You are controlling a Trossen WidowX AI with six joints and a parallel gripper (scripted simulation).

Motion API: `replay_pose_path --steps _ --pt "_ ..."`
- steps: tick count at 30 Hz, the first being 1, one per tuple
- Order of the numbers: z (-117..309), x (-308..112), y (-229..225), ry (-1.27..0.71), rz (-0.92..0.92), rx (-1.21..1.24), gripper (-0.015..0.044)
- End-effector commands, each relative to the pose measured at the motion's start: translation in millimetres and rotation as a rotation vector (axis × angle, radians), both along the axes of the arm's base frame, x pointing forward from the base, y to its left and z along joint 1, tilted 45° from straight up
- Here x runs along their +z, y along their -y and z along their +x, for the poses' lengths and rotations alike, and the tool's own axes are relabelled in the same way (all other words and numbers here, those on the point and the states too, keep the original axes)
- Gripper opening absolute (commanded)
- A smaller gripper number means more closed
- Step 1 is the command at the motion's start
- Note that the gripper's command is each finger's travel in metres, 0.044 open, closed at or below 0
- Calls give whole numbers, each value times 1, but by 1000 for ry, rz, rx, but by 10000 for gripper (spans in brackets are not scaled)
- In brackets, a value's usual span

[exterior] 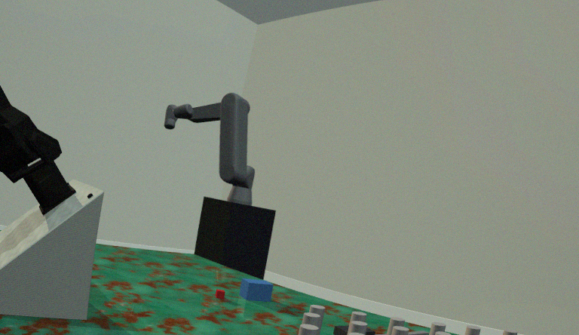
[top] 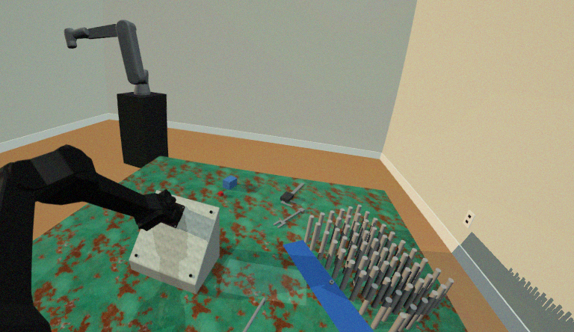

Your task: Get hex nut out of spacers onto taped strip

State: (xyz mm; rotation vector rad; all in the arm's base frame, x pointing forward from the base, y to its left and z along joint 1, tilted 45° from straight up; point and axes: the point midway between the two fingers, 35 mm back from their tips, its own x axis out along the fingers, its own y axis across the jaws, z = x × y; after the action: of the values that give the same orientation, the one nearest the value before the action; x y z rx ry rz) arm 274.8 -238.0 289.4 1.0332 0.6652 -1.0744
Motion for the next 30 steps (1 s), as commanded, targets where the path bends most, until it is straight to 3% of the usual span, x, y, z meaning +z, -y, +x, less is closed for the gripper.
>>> replay_pose_path --steps 1,30 --pt "2 -6 1 -2 11 11 0" --pt "5 -32 29 -3 9 11 0"
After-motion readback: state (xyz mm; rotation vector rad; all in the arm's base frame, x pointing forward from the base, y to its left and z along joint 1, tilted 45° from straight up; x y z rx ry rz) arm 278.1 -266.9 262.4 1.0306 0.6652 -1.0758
